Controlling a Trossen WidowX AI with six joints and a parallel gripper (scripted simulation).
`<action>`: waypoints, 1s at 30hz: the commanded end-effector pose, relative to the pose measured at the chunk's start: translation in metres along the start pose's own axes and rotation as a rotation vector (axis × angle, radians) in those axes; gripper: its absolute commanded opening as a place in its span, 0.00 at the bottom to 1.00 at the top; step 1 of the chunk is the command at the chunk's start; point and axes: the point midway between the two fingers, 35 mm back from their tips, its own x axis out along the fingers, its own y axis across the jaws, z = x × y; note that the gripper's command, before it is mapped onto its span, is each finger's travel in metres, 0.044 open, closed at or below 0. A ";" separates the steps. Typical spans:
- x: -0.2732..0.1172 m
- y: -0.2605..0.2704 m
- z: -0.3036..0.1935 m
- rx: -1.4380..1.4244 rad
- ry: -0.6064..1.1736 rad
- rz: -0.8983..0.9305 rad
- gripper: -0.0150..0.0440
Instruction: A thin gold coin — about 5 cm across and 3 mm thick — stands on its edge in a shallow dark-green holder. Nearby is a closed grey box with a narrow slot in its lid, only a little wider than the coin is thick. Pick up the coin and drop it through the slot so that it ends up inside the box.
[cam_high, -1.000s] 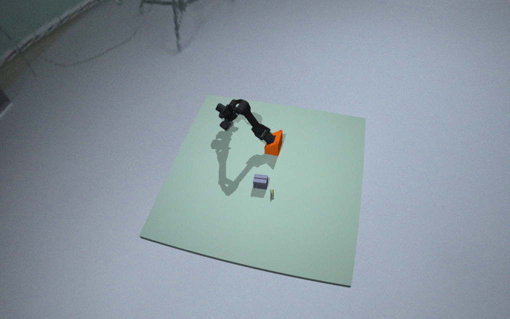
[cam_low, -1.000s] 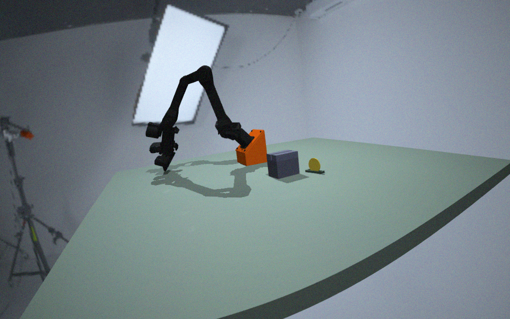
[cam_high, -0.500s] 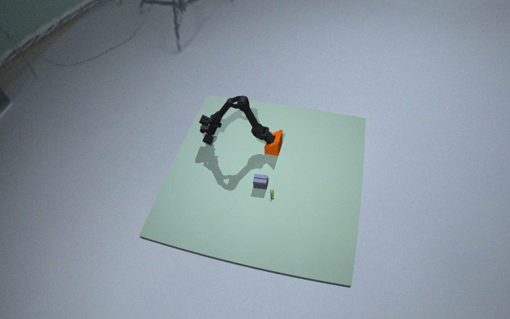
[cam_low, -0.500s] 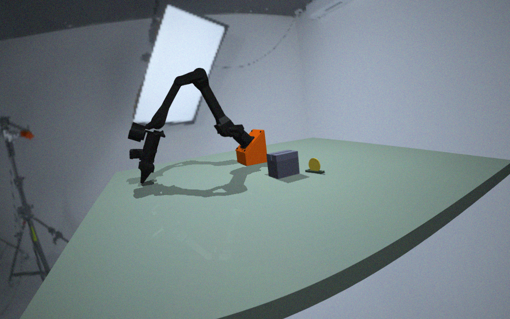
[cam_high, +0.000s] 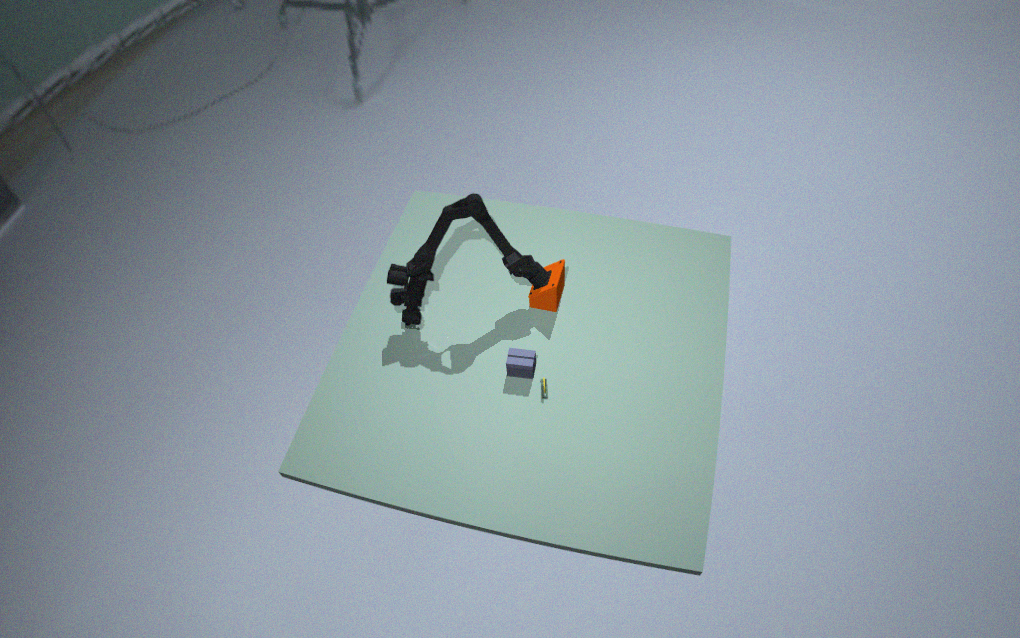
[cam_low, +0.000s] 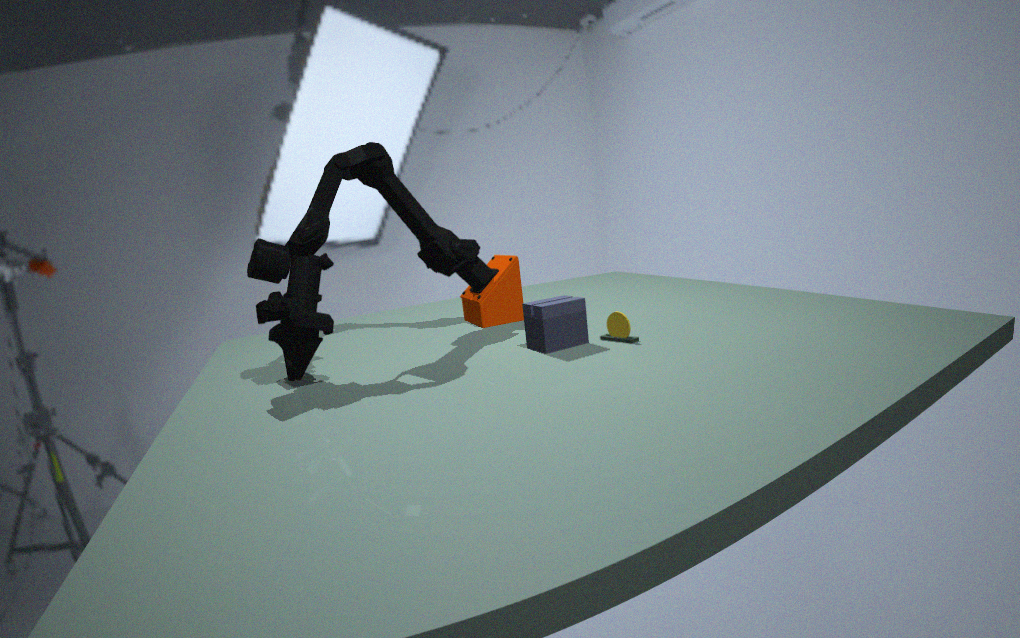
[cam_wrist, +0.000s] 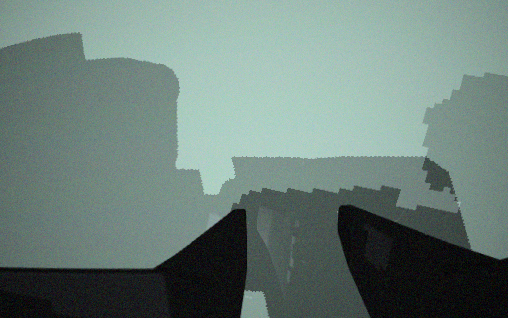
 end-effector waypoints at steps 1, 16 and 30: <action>0.006 0.052 -0.008 -0.044 0.053 0.075 0.53; -0.020 0.235 -0.125 -0.415 0.380 0.313 0.53; -0.090 0.319 -0.235 -0.783 0.547 0.322 0.53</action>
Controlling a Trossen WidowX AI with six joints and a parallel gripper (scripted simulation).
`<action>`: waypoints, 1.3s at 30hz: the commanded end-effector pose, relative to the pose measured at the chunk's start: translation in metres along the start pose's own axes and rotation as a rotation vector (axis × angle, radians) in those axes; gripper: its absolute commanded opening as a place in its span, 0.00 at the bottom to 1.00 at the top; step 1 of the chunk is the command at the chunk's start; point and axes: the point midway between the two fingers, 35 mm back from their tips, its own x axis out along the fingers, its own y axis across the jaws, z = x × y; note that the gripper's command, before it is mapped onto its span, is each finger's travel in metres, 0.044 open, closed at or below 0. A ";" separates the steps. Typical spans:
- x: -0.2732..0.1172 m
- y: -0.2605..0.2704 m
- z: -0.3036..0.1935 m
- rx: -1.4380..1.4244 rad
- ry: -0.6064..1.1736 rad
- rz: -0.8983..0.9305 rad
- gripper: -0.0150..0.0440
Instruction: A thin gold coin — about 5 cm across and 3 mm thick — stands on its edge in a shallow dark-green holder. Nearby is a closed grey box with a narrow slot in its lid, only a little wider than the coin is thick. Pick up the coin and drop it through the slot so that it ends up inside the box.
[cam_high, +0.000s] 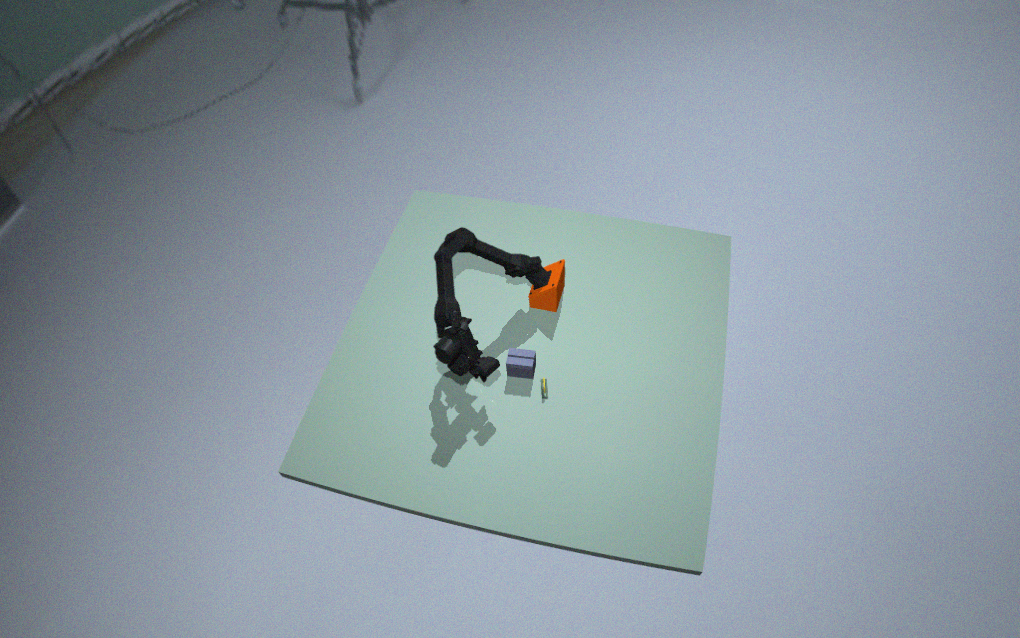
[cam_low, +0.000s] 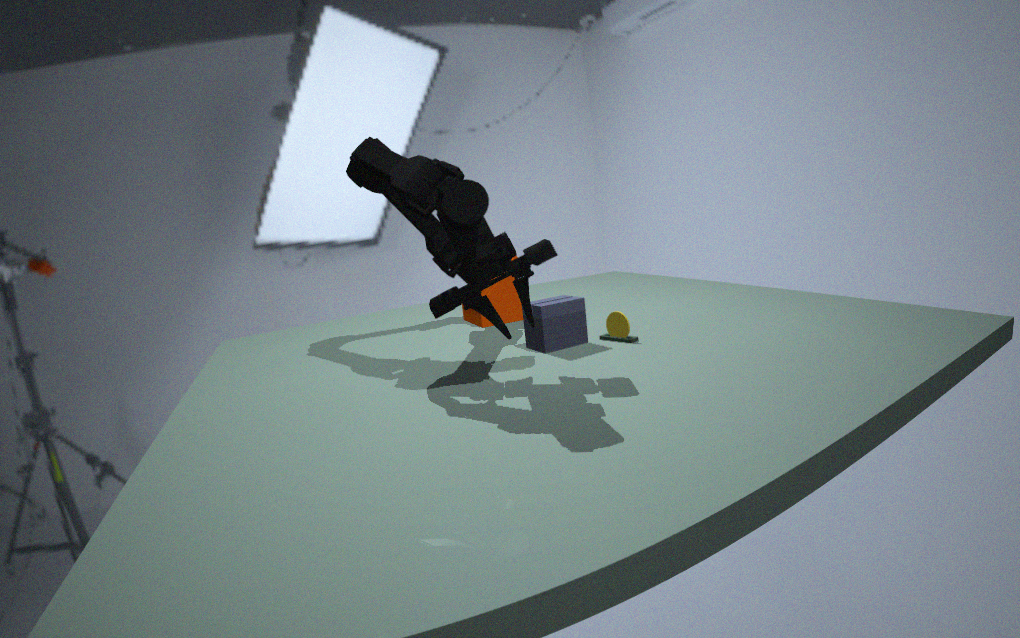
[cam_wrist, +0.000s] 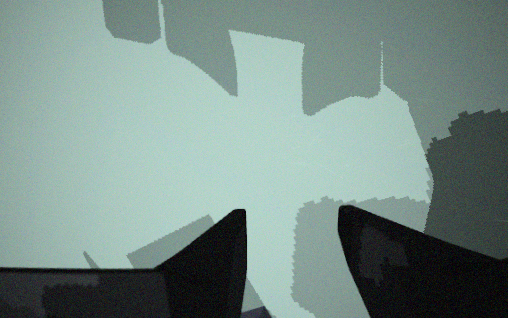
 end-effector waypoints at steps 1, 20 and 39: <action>0.002 0.050 -0.018 -0.141 0.068 -0.041 0.53; -0.005 0.182 -0.119 -0.737 0.206 -0.316 0.53; 0.042 0.162 -0.122 -0.737 0.205 -0.318 0.53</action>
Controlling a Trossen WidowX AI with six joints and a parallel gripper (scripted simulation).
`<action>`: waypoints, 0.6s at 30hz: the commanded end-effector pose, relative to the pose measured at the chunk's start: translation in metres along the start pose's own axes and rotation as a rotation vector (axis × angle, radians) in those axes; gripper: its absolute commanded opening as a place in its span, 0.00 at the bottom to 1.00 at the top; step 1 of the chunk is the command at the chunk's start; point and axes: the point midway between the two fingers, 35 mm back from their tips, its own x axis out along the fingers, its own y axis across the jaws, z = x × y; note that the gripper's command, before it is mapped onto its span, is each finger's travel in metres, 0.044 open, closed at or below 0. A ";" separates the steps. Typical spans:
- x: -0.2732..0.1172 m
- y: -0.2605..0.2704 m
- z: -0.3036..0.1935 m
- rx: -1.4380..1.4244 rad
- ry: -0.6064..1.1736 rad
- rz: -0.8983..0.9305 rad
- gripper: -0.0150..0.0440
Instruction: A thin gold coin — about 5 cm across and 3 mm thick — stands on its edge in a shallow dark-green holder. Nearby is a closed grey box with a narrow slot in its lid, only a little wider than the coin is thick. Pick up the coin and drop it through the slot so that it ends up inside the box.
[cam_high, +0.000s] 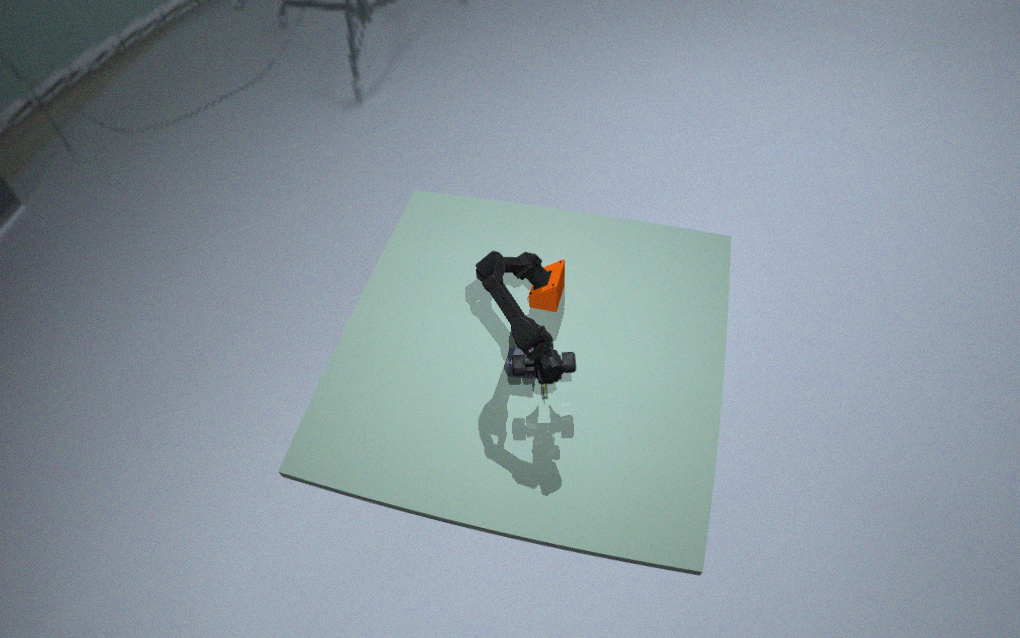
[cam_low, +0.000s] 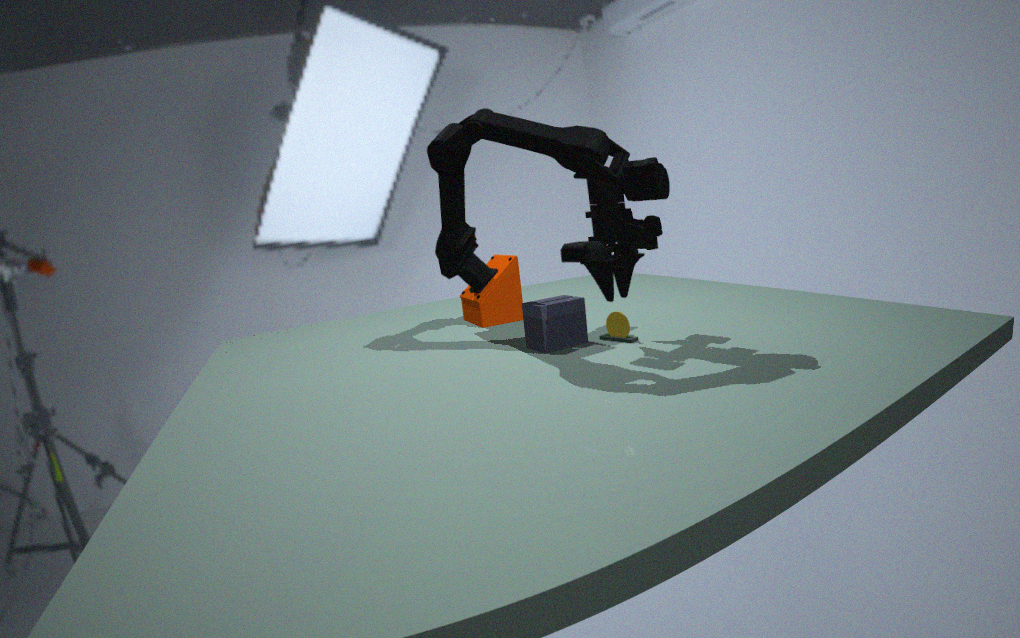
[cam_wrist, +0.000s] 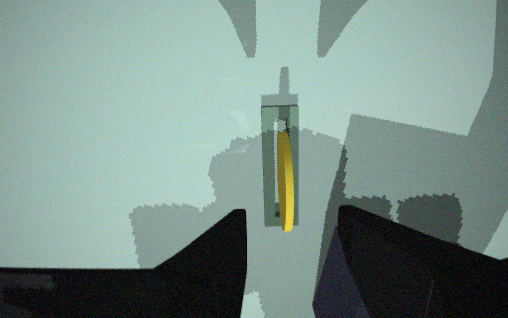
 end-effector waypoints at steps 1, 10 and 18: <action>0.006 0.000 -0.002 -0.011 0.003 -0.008 0.53; 0.020 0.000 -0.001 -0.011 0.002 -0.008 0.53; 0.033 -0.001 -0.001 -0.011 0.002 -0.008 0.53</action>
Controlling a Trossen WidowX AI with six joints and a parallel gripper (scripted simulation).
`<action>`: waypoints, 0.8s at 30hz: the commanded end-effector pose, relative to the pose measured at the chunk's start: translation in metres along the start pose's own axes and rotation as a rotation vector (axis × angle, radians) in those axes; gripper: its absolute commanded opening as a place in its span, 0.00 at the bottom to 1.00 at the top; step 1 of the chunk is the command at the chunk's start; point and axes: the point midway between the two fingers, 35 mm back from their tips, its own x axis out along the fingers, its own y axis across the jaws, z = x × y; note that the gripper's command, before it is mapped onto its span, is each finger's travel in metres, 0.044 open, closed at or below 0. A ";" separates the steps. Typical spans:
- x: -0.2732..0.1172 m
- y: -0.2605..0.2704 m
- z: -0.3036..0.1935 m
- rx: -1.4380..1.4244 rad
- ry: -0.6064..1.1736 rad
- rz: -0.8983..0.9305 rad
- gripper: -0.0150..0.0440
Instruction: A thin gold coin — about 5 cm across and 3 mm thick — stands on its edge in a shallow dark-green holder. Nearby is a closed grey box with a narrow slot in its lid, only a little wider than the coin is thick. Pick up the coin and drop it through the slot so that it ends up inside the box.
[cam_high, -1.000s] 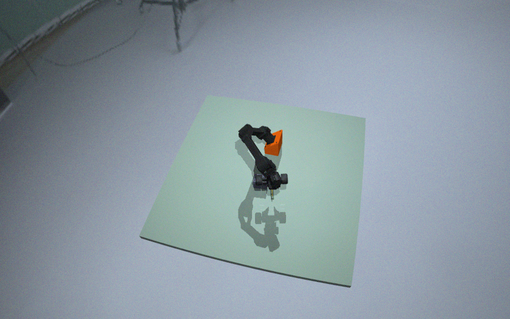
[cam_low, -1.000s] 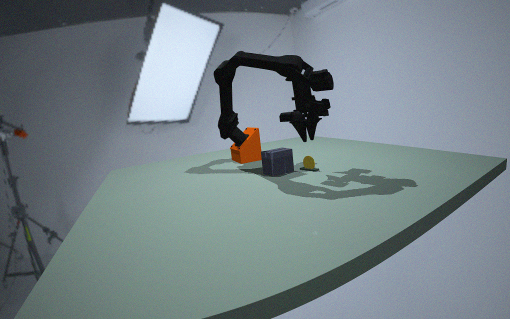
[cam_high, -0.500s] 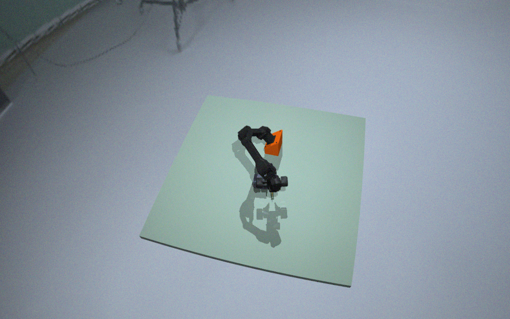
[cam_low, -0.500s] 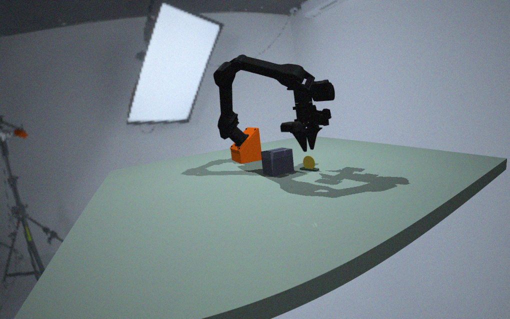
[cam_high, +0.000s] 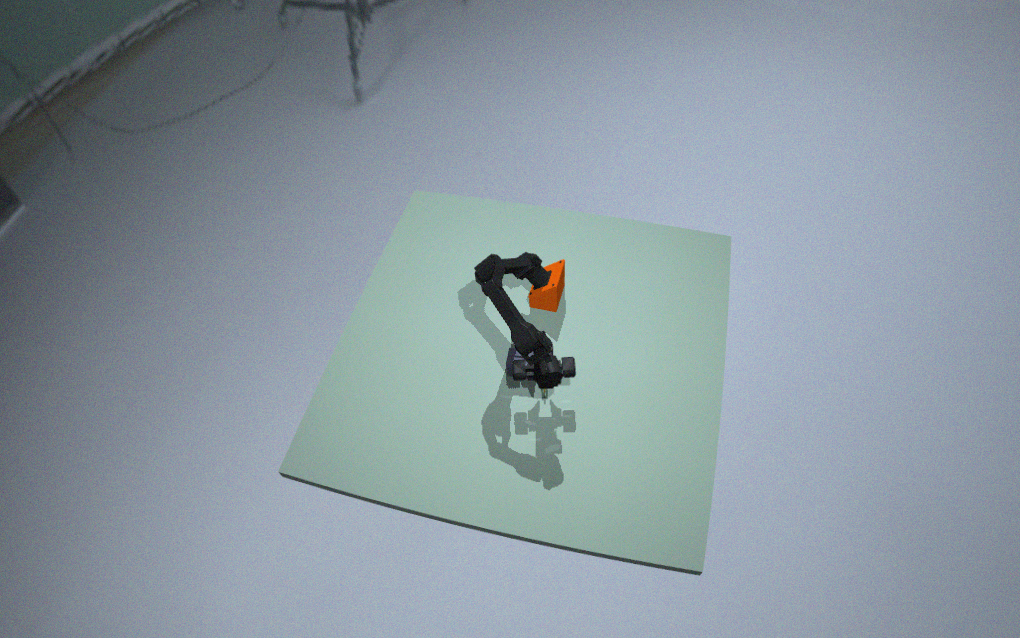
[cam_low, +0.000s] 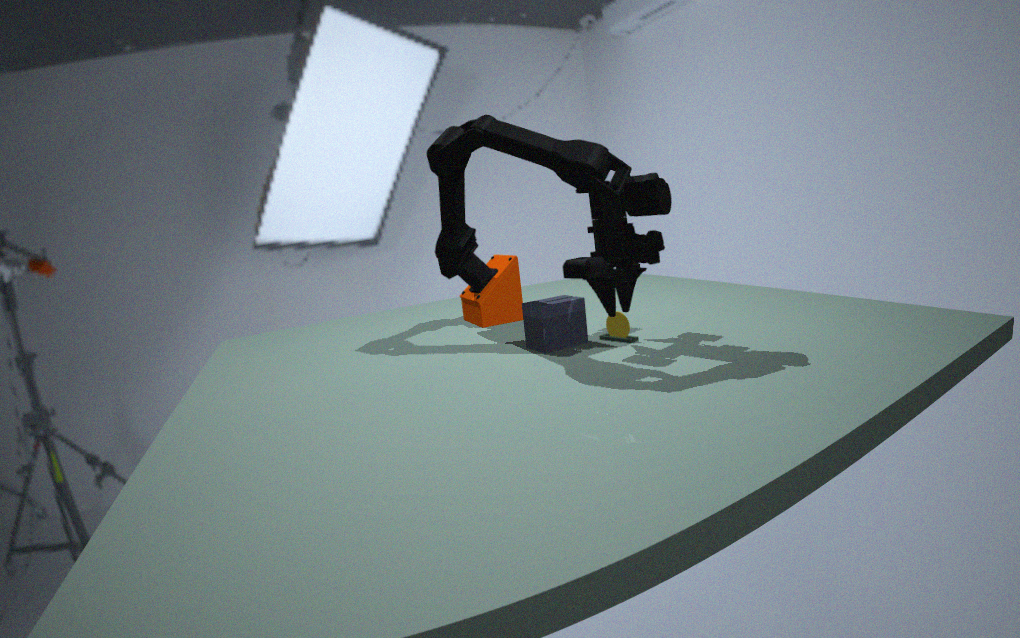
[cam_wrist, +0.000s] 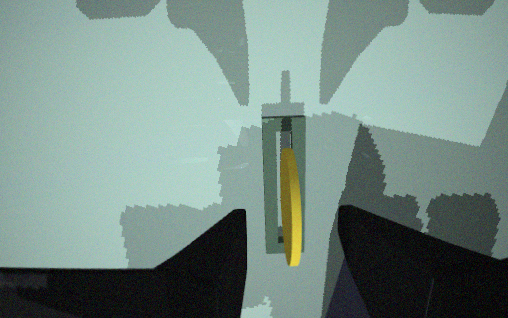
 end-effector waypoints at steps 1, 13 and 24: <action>0.010 0.000 -0.002 -0.012 0.006 -0.008 0.53; 0.029 -0.001 -0.003 -0.012 0.006 -0.009 0.53; 0.034 -0.001 -0.004 -0.012 0.007 -0.010 0.26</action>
